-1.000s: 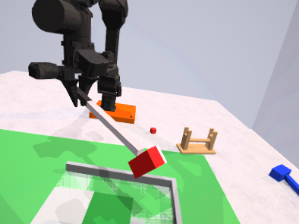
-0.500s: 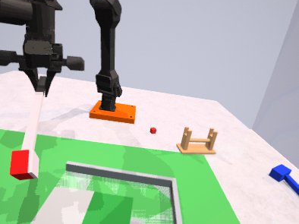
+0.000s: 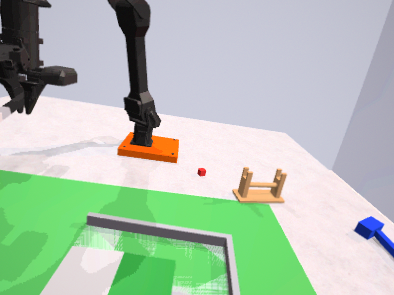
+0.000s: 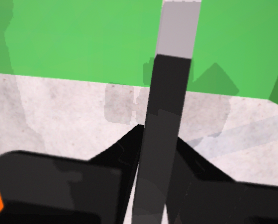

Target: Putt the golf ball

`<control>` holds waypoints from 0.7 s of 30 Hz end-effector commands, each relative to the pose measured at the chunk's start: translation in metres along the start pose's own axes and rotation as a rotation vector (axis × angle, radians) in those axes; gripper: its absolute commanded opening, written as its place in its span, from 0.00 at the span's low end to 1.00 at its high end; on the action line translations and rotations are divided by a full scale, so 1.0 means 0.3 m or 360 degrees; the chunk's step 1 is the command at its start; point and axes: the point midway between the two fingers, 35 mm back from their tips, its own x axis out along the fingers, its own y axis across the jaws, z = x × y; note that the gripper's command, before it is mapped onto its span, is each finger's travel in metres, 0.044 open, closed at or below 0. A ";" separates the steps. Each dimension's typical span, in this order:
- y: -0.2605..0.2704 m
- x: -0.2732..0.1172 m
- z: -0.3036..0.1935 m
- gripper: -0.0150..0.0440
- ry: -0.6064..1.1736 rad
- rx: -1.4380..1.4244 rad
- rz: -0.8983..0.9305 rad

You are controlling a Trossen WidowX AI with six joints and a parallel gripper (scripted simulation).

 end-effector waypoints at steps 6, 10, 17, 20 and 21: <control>-0.015 0.032 -0.001 0.25 -0.0003 0.0033 -0.0009; -0.015 0.082 -0.001 0.25 -0.0003 0.0033 -0.0009; -0.014 0.129 -0.002 0.25 -0.0003 0.0033 -0.0009; -0.014 0.139 -0.002 0.25 -0.0003 0.0033 -0.0009; -0.014 0.144 -0.002 0.25 -0.0003 0.0033 -0.0009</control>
